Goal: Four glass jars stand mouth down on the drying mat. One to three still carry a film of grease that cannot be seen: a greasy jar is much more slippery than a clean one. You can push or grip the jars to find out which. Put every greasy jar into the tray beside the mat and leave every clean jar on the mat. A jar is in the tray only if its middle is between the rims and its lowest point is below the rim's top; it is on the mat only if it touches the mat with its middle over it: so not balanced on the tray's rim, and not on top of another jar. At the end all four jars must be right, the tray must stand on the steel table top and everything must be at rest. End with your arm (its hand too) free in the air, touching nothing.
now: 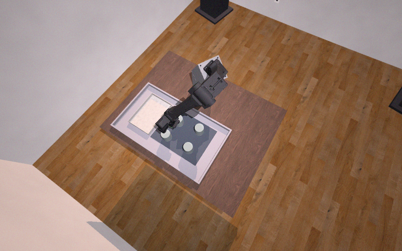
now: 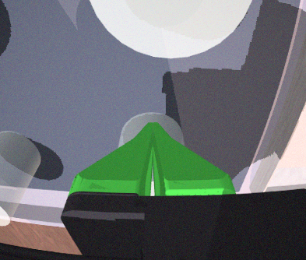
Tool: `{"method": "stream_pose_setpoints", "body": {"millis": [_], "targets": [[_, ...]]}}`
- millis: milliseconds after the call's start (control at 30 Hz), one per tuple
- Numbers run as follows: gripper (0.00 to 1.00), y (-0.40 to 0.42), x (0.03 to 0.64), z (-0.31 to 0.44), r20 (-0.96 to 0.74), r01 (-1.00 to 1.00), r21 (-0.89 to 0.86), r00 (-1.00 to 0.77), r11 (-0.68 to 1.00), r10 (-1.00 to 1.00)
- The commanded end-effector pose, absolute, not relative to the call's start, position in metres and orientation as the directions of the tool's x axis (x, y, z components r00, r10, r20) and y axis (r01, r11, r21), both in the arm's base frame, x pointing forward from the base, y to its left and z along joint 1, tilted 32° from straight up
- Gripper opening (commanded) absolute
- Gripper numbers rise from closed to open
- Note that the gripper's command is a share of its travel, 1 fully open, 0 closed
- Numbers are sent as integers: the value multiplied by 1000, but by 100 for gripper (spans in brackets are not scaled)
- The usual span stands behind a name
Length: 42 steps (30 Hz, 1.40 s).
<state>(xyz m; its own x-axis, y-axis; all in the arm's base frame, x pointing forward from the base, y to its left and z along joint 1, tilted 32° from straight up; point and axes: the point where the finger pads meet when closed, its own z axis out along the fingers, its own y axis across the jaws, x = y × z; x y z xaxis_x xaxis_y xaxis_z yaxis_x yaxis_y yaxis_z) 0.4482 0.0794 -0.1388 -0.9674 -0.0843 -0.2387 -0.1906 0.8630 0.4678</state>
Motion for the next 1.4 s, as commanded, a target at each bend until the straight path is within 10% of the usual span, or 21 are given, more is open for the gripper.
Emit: {"method": "stream_pose_setpoints", "body": {"millis": [0, 1367], "targets": [[0, 81, 448, -137, -249, -193, 464, -965, 864, -82], [0, 80, 444, -138, -249, -193, 464, -965, 864, -82]]}}
